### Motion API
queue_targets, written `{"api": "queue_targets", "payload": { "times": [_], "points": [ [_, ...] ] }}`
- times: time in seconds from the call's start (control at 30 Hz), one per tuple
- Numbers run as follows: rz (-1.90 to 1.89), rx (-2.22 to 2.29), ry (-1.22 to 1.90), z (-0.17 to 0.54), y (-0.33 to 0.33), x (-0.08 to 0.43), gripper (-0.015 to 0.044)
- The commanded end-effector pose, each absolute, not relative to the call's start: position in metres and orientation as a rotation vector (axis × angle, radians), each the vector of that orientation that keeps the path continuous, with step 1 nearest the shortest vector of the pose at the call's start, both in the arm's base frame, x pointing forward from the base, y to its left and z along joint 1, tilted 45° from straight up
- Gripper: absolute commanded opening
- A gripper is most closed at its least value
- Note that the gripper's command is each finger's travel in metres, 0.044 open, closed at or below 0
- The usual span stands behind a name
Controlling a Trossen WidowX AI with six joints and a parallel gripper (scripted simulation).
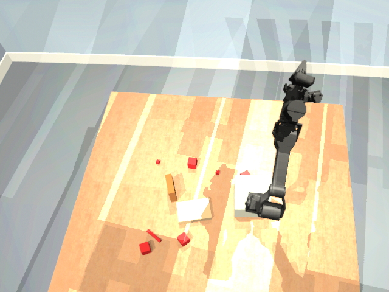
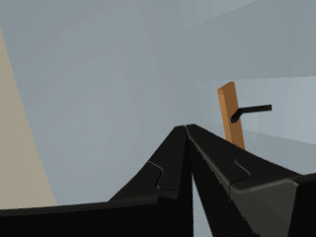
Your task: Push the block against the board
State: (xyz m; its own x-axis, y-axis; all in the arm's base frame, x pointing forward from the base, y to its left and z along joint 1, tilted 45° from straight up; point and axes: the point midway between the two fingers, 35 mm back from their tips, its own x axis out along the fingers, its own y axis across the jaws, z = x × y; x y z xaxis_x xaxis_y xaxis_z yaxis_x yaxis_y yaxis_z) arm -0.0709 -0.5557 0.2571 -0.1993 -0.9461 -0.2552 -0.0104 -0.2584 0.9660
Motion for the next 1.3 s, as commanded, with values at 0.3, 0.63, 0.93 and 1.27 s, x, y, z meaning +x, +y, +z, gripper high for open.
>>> {"api": "queue_targets", "payload": {
  "times": [0.3,0.63,0.93,1.27],
  "points": [
    [-1.565,1.326,-0.72,0.211,-0.563,0.025,0.0],
    [-1.498,1.305,-0.363,0.179,-0.554,0.094,0.0],
    [-1.384,1.254,-0.039,0.149,-0.534,0.157,0.0],
    [-1.212,1.205,0.27,0.116,-0.5,0.227,0.0]
  ]
}}
